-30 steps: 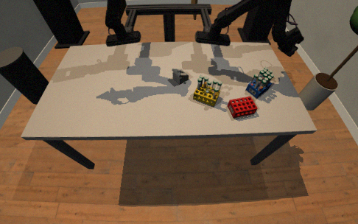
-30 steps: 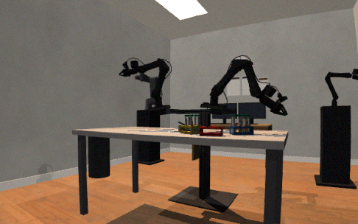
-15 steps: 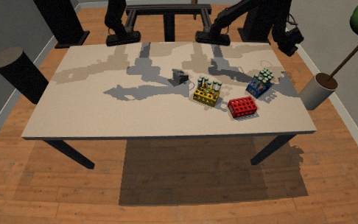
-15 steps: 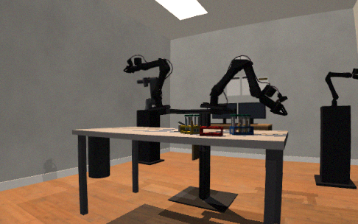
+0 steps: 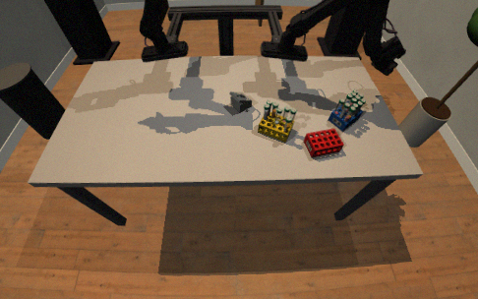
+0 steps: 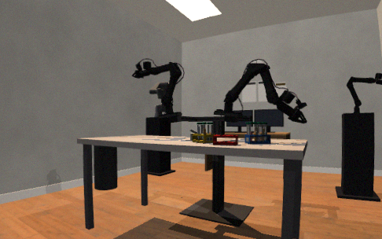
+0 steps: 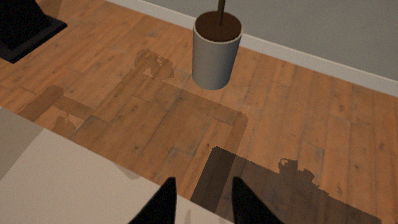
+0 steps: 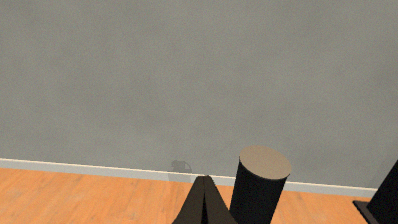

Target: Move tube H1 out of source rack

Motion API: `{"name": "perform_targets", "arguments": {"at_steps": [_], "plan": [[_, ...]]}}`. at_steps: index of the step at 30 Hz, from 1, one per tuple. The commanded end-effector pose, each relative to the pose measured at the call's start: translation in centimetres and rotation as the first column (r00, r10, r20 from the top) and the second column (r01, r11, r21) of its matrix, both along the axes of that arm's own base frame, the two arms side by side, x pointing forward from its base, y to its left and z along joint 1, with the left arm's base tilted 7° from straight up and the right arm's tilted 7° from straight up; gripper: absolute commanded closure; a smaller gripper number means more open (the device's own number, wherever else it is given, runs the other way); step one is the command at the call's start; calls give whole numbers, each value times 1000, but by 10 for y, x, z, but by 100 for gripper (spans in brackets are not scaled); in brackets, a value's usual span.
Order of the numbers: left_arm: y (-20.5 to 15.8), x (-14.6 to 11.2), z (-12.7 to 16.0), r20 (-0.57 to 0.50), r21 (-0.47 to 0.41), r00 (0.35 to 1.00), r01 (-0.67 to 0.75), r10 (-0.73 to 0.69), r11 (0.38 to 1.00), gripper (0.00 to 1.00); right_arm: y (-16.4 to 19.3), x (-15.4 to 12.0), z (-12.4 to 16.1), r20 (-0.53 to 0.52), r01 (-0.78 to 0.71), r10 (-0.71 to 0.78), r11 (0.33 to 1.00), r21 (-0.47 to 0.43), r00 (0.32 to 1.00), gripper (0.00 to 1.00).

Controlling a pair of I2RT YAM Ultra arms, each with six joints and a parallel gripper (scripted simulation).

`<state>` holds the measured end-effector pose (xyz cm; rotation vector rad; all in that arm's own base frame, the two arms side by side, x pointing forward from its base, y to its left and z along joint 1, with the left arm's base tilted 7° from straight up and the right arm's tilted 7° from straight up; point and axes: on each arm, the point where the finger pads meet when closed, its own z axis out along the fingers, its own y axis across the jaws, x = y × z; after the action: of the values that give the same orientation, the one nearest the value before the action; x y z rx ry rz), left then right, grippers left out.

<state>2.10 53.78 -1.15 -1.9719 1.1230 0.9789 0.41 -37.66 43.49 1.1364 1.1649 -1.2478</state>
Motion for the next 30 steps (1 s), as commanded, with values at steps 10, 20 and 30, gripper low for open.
{"name": "perform_targets", "arguments": {"at_steps": [10, 20, 30], "plan": [[4, -1, 9, 1, 21, 1000, -4, 4, 1000, 70, 13, -7, 20, 14, 22, -21, 999, -28, 1000, 100], [4, -1, 9, 1, 21, 1000, -4, 4, 1000, 70, 13, -7, 20, 14, 22, -21, 999, -28, 1000, 100], [6, 5, 46, -25, -7, 995, 100, -100, 995, 70, 13, -7, 20, 14, 22, -21, 999, -28, 1000, 100]]}}
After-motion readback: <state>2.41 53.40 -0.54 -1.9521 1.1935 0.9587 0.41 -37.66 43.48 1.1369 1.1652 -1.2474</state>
